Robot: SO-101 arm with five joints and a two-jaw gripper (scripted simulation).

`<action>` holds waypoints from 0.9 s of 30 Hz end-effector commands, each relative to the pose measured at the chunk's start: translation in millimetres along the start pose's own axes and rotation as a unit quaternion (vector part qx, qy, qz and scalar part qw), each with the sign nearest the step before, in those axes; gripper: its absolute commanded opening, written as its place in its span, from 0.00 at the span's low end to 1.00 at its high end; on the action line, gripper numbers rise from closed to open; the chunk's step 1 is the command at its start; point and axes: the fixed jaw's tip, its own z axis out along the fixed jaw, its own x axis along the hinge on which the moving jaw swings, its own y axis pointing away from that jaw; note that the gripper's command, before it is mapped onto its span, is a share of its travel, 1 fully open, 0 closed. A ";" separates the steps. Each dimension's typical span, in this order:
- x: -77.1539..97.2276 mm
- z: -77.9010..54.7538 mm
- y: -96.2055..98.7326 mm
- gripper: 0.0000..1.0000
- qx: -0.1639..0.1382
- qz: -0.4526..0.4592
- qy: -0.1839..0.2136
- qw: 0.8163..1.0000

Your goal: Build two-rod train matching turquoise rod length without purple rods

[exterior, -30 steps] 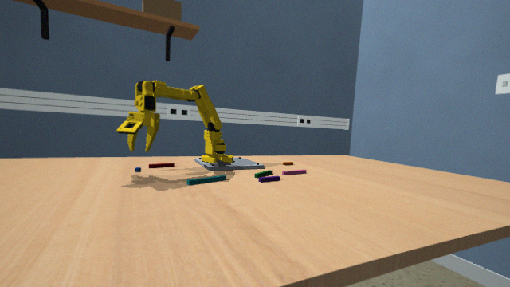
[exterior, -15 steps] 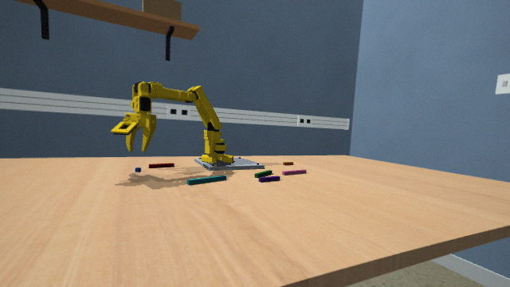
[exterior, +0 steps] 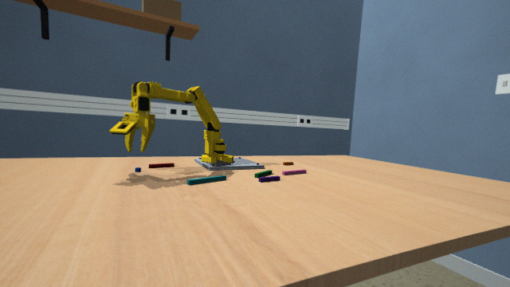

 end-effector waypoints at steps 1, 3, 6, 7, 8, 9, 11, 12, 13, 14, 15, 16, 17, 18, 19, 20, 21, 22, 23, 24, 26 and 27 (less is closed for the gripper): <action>1.2 2.8 -0.7 0.19 -0.005 0.008 0.005 1.000; 1.2 2.8 -0.7 0.19 -0.005 0.008 0.005 1.000; 1.2 3.3 -0.8 0.19 -0.005 0.008 0.005 1.000; 1.1 3.7 -0.8 0.19 -0.005 0.008 0.005 1.000; 1.1 4.2 -0.9 0.19 -0.005 0.008 0.005 1.000; 1.0 4.9 -0.9 0.19 -0.005 0.008 0.005 1.000; 0.9 5.7 -1.0 0.19 -0.005 0.008 0.005 1.000; 0.9 5.7 -1.0 0.19 -0.005 0.008 0.005 1.000; 0.8 6.6 -1.1 0.19 -0.005 0.008 0.005 1.000; 0.7 7.7 -1.1 0.19 -0.005 0.008 0.005 1.000; 0.6 8.9 -1.2 0.19 -0.005 0.008 0.005 1.000; 0.5 10.3 -1.3 0.19 -0.005 0.008 0.005 1.000; 0.4 11.7 -1.4 0.19 -0.005 0.008 0.005 1.000; 0.3 13.3 -1.5 0.19 -0.005 0.008 0.005 1.000; 0.2 15.1 -1.6 0.19 -0.005 0.008 0.005 1.000; 0.1 16.9 -1.7 0.19 -0.005 0.008 0.005 1.000; 0.0 18.8 -1.7 0.19 -0.005 0.008 0.005 1.000; 0.0 20.7 -1.8 0.19 -0.005 0.008 0.005 1.000; -0.1 22.8 -1.8 0.19 -0.005 0.008 0.005 1.000; -0.1 24.8 -1.9 0.19 -0.005 0.008 0.005 1.000; -0.1 29.0 -1.9 0.19 -0.005 0.008 0.005 1.000; 0.0 31.1 -1.8 0.19 -0.005 0.008 0.005 1.000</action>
